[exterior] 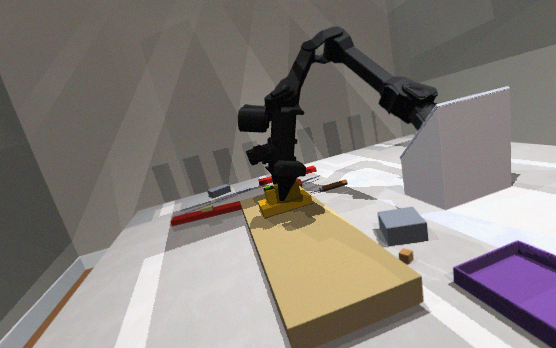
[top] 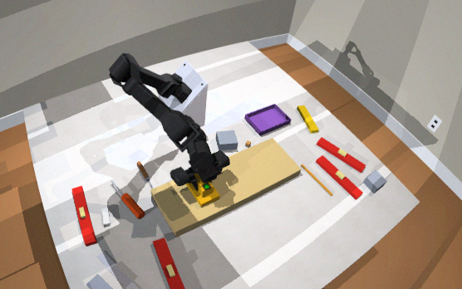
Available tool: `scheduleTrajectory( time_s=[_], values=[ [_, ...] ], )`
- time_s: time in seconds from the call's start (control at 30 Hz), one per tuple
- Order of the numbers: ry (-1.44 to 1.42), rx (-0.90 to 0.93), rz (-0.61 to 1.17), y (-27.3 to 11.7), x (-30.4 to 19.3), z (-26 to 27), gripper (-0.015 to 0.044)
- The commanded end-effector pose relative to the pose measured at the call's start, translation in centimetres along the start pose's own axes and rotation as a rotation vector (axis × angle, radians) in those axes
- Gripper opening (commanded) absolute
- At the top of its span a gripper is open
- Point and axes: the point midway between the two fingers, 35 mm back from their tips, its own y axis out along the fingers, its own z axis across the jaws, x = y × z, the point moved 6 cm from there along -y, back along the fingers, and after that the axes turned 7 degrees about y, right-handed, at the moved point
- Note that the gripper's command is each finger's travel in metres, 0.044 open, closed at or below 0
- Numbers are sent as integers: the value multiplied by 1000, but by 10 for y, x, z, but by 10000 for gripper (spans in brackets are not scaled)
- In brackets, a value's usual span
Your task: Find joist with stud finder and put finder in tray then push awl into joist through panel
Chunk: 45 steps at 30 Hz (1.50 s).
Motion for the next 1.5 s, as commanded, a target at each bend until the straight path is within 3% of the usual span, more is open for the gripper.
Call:
scheduleTrajectory(
  time_s=[0.0,1.47],
  values=[
    [-1,0,1,1,-1,8,0],
    [0,3,1,0,-10,75,0]
  ],
)
